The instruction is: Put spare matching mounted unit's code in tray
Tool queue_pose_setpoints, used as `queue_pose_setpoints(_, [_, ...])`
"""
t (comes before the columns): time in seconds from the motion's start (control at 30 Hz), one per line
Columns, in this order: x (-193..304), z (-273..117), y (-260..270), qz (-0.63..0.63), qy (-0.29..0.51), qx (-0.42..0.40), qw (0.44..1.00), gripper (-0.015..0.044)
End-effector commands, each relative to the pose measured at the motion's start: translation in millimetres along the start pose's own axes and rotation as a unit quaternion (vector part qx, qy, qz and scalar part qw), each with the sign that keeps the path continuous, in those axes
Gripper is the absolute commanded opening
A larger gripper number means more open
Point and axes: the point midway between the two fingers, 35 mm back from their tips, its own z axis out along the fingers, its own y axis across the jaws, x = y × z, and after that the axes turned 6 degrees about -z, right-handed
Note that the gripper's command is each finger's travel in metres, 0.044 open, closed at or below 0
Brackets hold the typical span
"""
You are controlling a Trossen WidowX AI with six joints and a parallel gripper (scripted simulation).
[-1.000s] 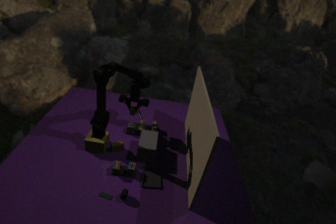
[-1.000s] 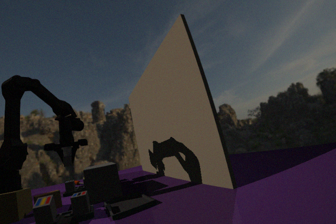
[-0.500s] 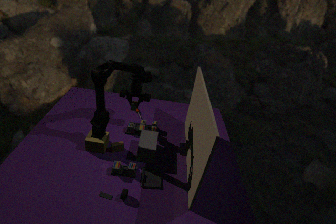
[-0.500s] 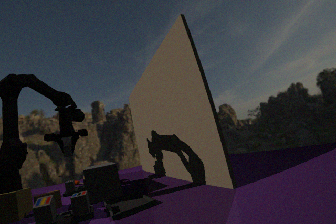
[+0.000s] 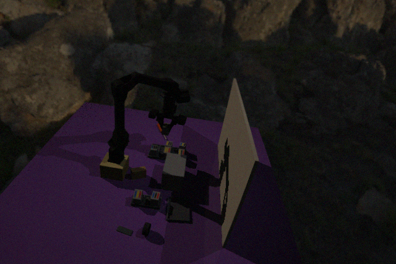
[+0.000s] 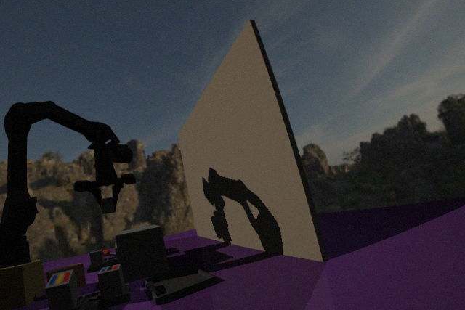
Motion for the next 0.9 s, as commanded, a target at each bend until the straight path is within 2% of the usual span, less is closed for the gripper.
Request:
queue_pose_setpoints(0.0, [13.5, -3.8, -20.4, -0.003, 0.0, 0.005, 1.0, 0.0])
queue_pose_setpoints(0.87, [127.0, -11.8, -107.5, 0.002, 0.01, 0.013, 1.0, 0.0])
